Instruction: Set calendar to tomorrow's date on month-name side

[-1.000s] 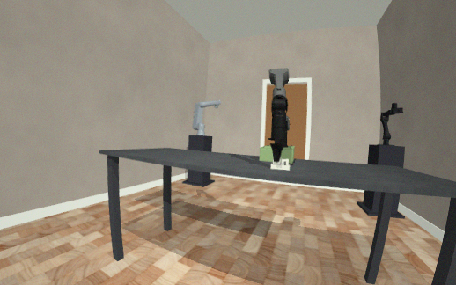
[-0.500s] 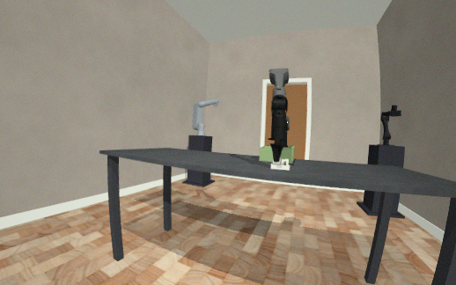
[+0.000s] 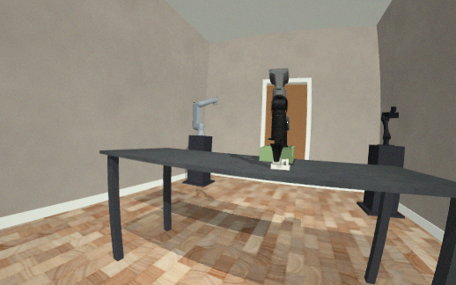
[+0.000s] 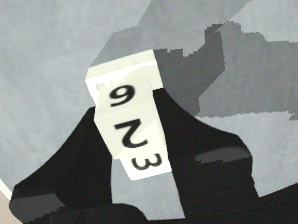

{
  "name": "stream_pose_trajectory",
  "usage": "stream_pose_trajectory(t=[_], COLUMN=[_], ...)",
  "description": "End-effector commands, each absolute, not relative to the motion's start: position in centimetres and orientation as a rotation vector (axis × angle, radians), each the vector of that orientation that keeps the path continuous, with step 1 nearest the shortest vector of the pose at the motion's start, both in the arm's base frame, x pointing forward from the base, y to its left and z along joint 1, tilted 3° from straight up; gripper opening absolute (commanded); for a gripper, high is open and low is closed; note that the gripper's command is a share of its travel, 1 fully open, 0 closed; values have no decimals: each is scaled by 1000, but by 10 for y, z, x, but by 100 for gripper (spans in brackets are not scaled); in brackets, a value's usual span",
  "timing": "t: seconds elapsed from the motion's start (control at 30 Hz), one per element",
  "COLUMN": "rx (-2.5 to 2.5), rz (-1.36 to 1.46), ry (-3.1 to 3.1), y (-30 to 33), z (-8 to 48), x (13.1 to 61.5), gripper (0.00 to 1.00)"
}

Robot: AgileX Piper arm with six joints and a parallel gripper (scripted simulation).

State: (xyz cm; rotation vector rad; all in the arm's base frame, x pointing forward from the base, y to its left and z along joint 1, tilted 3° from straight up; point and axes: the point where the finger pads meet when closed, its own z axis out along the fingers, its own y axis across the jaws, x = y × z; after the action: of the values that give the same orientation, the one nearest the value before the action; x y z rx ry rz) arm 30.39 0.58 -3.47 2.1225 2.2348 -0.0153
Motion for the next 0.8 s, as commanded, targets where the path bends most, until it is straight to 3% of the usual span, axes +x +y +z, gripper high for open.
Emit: stream_pose_trajectory(t=[0.0,0.77], rx=[2122,2123], rz=[-14,-17], ry=[2233,2234], y=[5,5], z=[-35,-44], x=[304,304], gripper=[33,33])
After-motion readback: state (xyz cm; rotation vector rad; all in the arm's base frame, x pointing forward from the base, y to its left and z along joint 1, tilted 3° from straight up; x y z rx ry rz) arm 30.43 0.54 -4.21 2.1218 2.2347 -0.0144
